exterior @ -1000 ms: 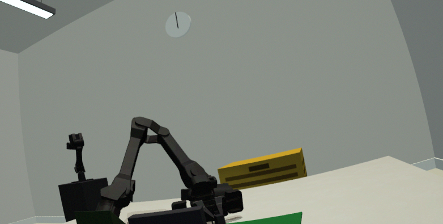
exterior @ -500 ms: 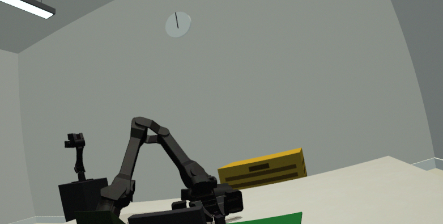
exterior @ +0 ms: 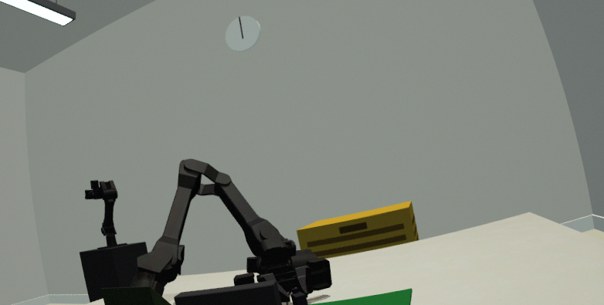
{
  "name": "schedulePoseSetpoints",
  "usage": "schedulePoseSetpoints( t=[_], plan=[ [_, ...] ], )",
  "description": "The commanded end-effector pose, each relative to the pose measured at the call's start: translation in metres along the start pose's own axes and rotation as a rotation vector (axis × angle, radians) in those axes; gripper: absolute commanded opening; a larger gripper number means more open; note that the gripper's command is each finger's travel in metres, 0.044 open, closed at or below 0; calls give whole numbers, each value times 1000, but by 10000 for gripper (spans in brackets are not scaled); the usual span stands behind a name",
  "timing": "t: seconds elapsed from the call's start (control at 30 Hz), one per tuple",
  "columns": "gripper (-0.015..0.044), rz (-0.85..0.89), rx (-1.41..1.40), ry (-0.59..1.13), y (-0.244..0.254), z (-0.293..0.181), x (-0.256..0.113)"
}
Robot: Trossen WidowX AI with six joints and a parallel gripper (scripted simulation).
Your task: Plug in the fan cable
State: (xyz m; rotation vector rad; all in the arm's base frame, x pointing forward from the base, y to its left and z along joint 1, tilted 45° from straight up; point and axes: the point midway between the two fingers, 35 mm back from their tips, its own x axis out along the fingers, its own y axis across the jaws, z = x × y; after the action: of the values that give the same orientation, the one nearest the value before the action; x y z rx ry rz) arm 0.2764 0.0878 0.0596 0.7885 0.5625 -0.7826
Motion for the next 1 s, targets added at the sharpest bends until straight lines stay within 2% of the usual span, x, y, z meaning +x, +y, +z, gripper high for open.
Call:
schedulePoseSetpoints(
  t=[0.0,0.17,0.97],
  plan=[
    [140,0,0,0,0,0,0],
    [140,0,0,1,1,1,-4],
    [140,-2,3,5,4,26,-71]
  ],
)
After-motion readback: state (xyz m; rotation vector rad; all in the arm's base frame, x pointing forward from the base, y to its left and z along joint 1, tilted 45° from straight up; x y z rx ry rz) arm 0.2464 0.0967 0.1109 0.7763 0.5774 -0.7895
